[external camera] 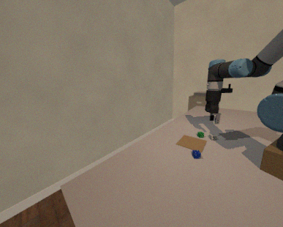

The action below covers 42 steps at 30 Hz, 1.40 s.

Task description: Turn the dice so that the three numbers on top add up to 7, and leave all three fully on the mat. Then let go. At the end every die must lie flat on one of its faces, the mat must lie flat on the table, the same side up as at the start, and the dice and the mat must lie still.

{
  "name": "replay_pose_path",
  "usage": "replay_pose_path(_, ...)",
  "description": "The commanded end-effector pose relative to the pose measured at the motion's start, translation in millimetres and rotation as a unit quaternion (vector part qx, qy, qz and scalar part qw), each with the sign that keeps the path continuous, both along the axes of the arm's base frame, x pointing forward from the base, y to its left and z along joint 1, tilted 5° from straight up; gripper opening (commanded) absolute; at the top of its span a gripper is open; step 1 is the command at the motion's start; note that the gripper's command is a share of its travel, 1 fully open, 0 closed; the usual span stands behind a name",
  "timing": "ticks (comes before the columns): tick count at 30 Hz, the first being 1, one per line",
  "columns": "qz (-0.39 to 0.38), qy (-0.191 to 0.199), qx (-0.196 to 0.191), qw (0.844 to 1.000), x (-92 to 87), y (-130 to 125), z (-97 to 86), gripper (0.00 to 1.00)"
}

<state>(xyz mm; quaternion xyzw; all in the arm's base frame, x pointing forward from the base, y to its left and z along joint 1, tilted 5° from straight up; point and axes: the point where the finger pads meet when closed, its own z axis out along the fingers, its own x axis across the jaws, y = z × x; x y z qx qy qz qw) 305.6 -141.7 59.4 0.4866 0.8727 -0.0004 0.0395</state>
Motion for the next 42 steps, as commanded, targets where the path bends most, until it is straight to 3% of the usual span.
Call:
replay_pose_path(1,-0.021,-0.001,0.001,1.000,-0.9,0.1,-0.2,1.00)
replay_pose_path(14,-0.123,-0.005,0.008,0.992,-6.0,2.0,-2.5,1.00)
replay_pose_path(24,-0.274,-0.011,0.019,0.961,-11.8,5.7,-5.8,1.00)
replay_pose_path(26,-0.274,-0.011,0.019,0.961,-11.8,5.7,-5.8,1.00)
replay_pose_path(37,-0.442,-0.018,0.030,0.896,-15.7,10.0,-9.4,1.00)
replay_pose_path(40,-0.496,-0.020,0.034,0.868,-16.3,11.3,-10.6,1.00)
replay_pose_path(42,-0.501,-0.020,0.034,0.864,-16.3,11.4,-10.7,1.00)
